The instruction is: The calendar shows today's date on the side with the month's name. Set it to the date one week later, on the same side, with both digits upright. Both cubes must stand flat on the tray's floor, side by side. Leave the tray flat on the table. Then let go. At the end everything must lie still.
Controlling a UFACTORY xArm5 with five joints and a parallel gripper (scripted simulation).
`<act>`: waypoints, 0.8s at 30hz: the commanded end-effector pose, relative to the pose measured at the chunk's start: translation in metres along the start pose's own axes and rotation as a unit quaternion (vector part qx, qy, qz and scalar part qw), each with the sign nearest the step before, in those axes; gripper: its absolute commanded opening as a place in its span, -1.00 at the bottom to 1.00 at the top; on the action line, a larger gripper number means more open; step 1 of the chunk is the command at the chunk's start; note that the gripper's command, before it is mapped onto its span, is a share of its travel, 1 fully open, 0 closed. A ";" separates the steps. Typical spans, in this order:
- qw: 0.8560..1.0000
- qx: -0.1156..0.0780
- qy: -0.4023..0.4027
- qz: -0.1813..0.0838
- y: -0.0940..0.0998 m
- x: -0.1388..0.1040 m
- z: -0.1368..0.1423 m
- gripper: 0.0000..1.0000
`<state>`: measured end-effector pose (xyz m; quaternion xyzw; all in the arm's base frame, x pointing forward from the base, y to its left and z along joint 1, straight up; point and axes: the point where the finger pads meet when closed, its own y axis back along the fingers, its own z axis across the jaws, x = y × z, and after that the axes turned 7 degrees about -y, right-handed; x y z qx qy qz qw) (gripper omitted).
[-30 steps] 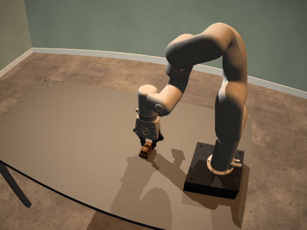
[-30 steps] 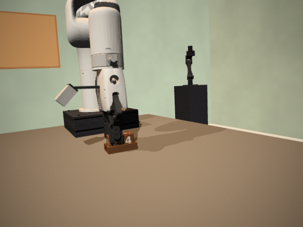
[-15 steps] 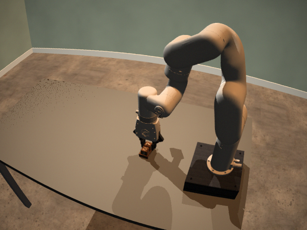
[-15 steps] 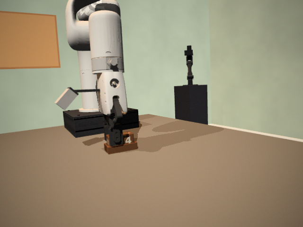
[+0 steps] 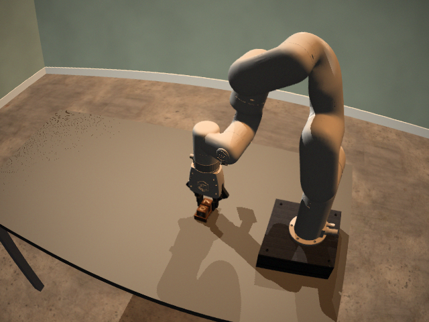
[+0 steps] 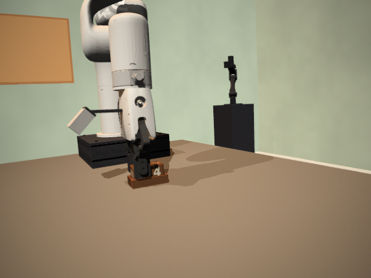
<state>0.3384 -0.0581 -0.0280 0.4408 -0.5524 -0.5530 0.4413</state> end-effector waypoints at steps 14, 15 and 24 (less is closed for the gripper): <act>1.000 0.001 0.000 0.000 0.001 0.000 -0.001 -0.47; 1.000 0.001 0.000 0.000 0.001 0.000 -0.001 -0.47; 1.000 0.001 0.000 0.000 0.001 0.000 -0.001 -0.47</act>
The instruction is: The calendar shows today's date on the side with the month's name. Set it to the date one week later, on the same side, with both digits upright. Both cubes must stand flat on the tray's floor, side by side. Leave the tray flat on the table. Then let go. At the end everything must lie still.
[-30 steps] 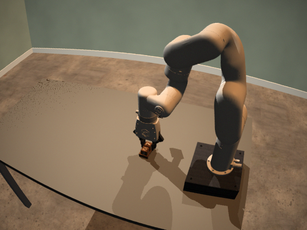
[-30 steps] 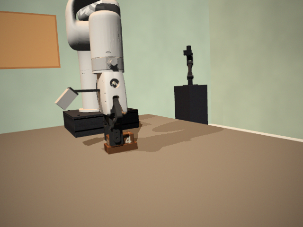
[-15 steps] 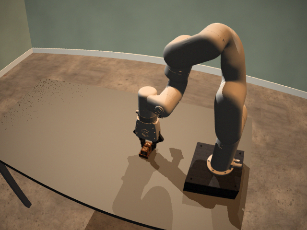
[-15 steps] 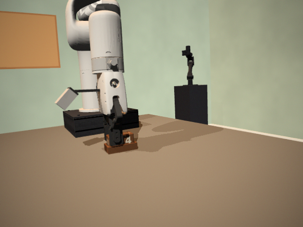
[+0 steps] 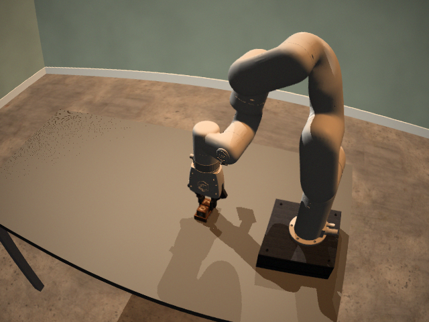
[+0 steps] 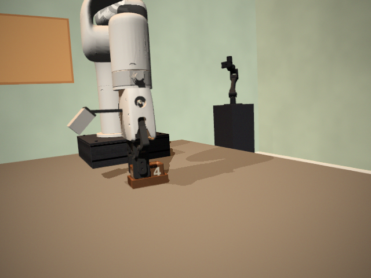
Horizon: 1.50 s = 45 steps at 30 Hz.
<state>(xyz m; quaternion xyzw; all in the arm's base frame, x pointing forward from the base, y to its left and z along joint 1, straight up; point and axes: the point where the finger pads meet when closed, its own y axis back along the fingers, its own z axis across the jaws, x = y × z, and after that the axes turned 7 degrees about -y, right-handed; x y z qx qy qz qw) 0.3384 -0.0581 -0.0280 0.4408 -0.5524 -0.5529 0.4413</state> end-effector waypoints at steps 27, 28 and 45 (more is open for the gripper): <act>1.000 0.001 0.000 0.000 0.001 0.000 -0.001 -0.47; 1.000 0.001 0.000 0.000 0.002 0.000 -0.001 -0.47; 1.000 0.001 0.000 0.000 0.089 0.000 -0.001 -0.47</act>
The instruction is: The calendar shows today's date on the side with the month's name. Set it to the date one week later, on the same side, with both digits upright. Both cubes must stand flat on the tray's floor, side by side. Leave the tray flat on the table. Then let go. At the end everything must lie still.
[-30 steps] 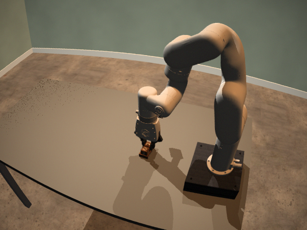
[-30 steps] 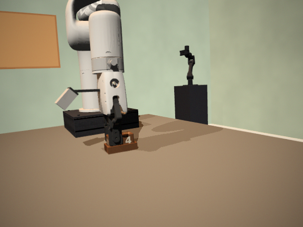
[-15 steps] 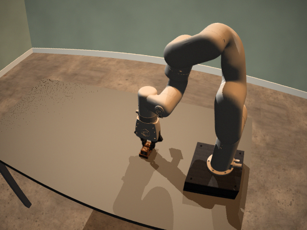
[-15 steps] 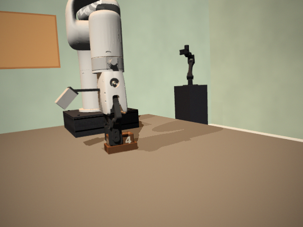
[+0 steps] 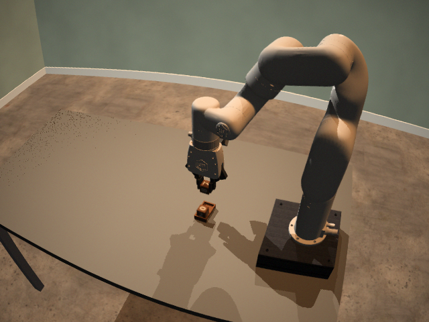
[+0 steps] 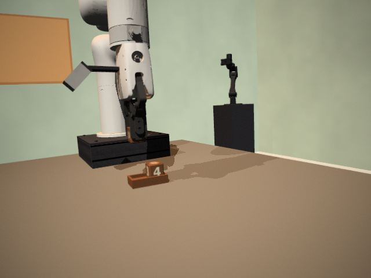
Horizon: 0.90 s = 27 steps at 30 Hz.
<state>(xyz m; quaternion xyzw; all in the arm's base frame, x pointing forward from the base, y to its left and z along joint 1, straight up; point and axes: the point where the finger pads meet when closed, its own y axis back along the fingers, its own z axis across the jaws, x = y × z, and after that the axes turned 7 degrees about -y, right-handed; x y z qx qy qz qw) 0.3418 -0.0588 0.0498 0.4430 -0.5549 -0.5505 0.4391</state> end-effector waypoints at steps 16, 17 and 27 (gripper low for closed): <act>1.000 -0.003 -0.001 0.000 0.022 0.000 0.002 -0.47; 1.000 -0.003 -0.004 0.000 0.022 0.000 0.002 -0.47; 0.989 -0.003 -0.145 0.001 0.022 -0.013 -0.018 -0.47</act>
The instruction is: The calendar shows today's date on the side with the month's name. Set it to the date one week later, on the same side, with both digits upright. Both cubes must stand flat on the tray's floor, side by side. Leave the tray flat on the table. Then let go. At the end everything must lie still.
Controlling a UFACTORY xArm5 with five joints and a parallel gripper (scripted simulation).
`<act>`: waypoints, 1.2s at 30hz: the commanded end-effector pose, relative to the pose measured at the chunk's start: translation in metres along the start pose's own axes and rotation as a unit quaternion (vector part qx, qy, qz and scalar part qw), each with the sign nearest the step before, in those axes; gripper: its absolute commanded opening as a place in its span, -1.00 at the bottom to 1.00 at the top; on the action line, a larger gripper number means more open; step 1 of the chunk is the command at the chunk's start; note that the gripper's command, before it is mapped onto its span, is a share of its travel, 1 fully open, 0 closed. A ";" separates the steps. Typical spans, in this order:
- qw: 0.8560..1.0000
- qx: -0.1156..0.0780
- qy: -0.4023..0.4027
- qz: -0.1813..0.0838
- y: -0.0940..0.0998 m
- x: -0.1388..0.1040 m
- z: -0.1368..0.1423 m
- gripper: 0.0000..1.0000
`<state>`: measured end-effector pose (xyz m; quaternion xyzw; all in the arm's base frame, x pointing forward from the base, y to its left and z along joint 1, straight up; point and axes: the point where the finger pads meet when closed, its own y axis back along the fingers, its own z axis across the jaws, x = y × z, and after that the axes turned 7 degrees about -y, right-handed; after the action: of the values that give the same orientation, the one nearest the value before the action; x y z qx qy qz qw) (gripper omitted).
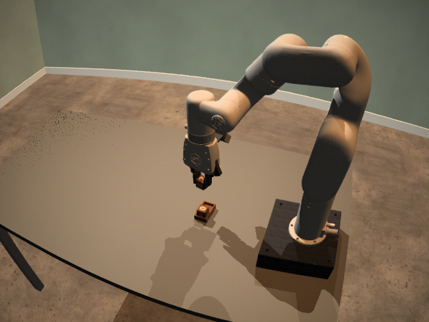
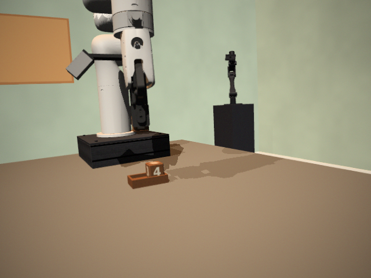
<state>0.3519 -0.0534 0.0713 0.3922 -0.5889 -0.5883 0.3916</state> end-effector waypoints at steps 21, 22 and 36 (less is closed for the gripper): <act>0.909 0.000 -0.417 0.000 -0.003 -0.053 -0.048 -0.47; 0.909 0.000 -0.417 0.000 -0.003 -0.053 -0.048 -0.47; 0.800 0.000 -0.600 0.000 -0.008 -0.083 -0.068 -0.47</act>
<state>0.4403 -0.0067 0.0631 -0.0107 -0.7070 -0.7070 -0.0124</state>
